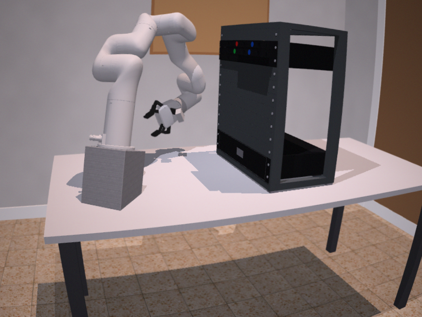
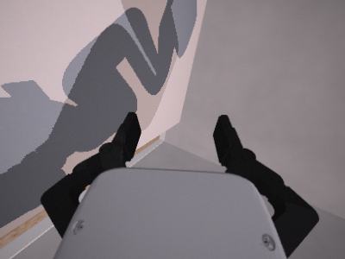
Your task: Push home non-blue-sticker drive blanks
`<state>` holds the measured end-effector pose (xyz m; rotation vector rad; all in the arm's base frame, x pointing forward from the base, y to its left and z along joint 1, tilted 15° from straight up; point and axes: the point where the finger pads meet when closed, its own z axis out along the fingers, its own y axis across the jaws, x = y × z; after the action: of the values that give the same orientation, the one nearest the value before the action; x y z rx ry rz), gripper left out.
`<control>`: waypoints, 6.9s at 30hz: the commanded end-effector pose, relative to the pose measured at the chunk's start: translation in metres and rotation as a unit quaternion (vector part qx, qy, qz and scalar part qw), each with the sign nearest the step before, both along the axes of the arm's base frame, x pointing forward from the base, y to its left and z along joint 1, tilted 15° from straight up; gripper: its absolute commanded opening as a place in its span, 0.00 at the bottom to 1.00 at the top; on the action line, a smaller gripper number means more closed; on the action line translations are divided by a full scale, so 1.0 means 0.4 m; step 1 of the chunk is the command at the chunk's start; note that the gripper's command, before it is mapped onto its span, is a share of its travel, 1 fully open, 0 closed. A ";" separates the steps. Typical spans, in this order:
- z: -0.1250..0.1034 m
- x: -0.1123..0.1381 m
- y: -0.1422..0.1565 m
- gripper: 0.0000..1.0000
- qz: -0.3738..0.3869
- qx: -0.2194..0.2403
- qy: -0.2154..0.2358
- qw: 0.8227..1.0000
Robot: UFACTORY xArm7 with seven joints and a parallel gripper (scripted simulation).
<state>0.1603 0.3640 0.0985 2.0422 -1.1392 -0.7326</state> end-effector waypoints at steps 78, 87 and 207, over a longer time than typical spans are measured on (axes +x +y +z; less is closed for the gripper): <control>-0.052 -0.243 0.069 1.00 0.052 0.003 0.046 0.998; -0.068 -0.335 0.079 1.00 0.070 0.001 0.063 0.996; 0.166 -1.481 -1.398 1.00 0.429 -0.358 0.209 0.803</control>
<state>-0.4397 -0.1628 0.1538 1.4056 -0.1199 -0.2355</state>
